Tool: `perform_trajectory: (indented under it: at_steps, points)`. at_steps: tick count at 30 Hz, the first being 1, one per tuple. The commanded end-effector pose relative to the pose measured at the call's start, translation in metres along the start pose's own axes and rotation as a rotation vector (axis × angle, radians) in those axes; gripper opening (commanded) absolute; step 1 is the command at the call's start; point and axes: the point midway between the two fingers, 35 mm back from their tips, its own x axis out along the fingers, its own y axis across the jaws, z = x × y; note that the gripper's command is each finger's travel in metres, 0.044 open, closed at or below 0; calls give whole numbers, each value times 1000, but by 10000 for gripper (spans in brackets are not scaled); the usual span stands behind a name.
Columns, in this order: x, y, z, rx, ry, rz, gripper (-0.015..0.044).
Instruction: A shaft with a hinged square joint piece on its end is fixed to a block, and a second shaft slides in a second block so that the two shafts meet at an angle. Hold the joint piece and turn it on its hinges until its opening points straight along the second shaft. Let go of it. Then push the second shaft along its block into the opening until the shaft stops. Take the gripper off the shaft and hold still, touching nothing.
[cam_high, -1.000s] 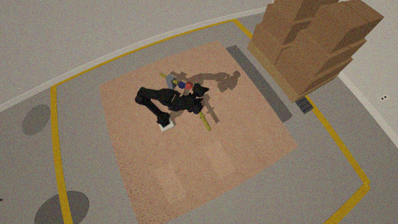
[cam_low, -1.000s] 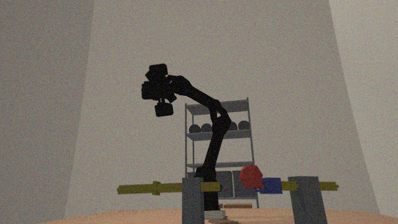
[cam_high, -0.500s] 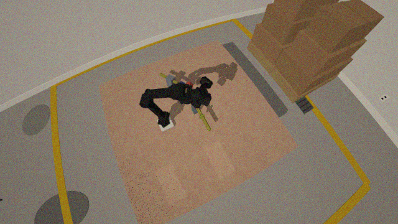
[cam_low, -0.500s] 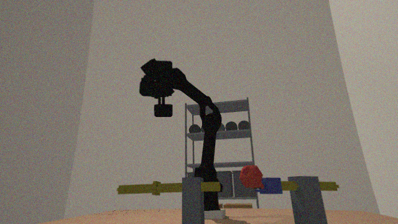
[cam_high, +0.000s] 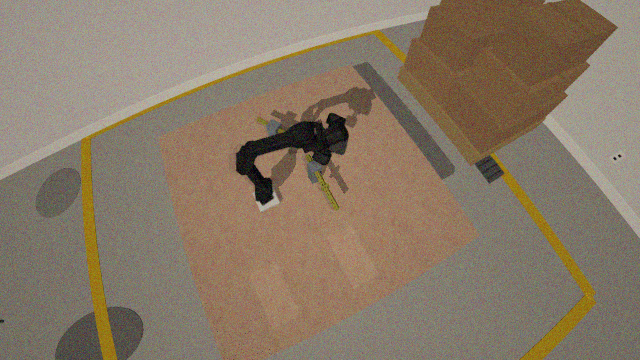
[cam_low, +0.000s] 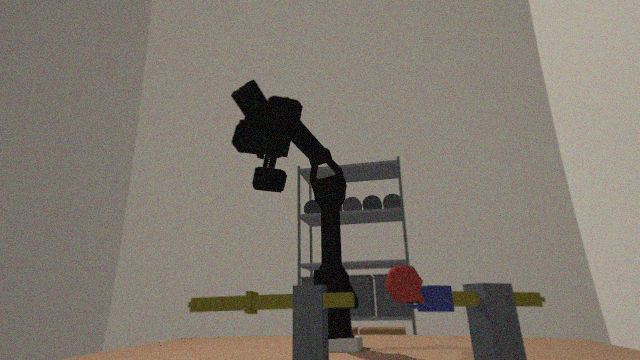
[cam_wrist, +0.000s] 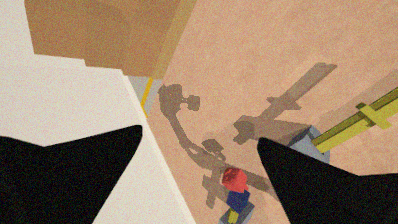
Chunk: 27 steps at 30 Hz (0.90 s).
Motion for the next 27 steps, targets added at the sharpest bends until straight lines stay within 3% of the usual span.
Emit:
perform_trajectory:
  at_steps: [1, 27]
  points:
    - [17, 2, -7, -65, 35, -62, 440]
    - [116, 12, -91, -630, 258, -439, 440]
